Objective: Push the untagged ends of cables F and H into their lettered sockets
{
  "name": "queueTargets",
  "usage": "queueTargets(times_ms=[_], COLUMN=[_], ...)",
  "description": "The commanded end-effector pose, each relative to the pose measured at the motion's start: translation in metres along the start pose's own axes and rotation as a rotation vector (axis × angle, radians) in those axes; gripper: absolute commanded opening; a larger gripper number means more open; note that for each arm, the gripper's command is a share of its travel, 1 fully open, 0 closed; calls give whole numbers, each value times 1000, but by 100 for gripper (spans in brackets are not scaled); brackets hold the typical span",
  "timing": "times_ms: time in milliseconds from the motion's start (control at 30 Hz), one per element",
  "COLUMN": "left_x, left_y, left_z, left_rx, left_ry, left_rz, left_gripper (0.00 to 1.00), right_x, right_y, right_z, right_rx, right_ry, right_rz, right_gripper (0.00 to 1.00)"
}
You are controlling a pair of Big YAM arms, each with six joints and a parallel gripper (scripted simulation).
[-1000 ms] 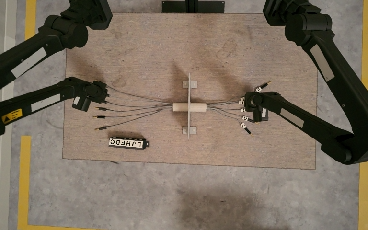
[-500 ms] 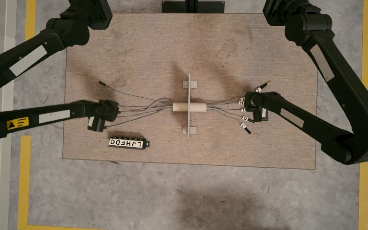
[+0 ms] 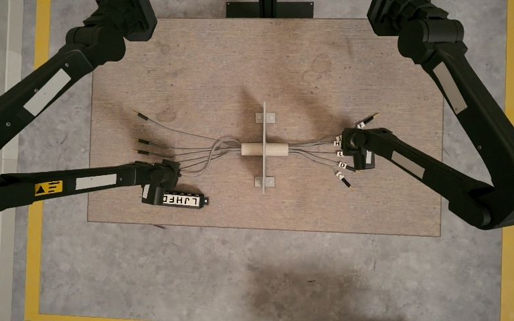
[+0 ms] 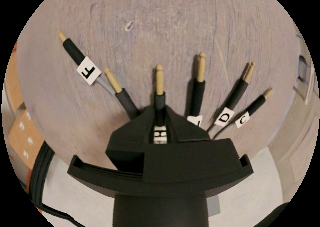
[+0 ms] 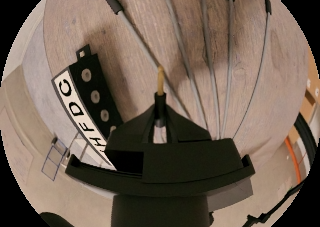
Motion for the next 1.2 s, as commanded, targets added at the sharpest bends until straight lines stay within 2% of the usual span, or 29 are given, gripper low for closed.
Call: queueTargets(times_ms=[0, 100, 333, 533, 600, 1100, 1167], left_x=[-1, -1, -1, -1, -1, -1, -1], left_y=[1, 1, 1, 1, 1, 1, 1], left_z=[1, 1, 1, 1, 1, 1, 1], left_rx=[0, 0, 0, 0, 0, 0, 0], left_ry=[10, 10, 10, 10, 10, 10, 10], left_rz=[-5, -5, -5, -5, -5, -5, -5], left_gripper=[5, 5, 5, 5, 5, 5, 5], right_x=[-10, -10, -7, -7, -7, -8, -8], right_y=[-5, -4, 0, 1, 1, 2, 2], right_z=[1, 1, 2, 2, 2, 2, 2], right_rx=[-7, -5, 1, 8, 8, 28, 28], right_ry=[9, 72, 423, 671, 671, 1314, 1314], right_rz=[-20, -23, -25, -30, -30, -39, -39], right_gripper=[5, 5, 5, 5, 5, 5, 5])
Point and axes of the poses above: on each arm, the point where the finger pads meet when closed, its own y axis back along the fingers, its own x axis across the jaws, z = x × y, the point moved 9 cm from there along y, back along the fingers, and after that the axes turned 1 degree about -y, right-handed, at the moved point
